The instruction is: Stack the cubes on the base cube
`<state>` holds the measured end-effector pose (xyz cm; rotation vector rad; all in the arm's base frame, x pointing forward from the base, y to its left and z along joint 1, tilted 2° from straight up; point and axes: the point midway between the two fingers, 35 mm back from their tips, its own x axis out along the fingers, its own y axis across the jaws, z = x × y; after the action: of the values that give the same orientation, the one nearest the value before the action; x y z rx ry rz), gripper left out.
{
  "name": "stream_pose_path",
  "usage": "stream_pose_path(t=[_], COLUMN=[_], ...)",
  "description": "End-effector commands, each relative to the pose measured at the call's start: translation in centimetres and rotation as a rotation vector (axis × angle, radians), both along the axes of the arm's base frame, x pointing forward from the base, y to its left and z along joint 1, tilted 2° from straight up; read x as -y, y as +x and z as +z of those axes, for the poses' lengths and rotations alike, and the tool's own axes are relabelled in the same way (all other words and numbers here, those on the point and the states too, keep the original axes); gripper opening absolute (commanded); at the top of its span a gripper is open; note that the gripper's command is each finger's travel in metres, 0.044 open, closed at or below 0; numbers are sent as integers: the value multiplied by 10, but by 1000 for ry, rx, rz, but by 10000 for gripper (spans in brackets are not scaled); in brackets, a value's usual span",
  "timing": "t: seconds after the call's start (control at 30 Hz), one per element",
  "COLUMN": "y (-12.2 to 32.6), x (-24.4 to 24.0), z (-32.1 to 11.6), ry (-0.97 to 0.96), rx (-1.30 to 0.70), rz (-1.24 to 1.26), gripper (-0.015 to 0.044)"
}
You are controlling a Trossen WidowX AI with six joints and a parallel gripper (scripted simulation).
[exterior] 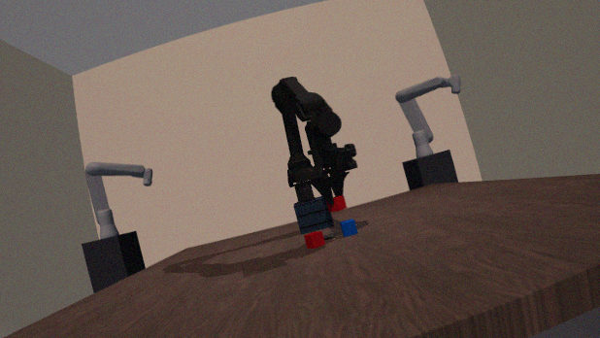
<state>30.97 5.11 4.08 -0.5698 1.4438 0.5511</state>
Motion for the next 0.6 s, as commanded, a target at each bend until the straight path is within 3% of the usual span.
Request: stream_pose_path(t=[0.0,0.57], y=[4,4], x=[-12,-30], z=[-1,-5], ry=[-4,-5], rx=[11,14], rz=[17,47], gripper=[105,105])
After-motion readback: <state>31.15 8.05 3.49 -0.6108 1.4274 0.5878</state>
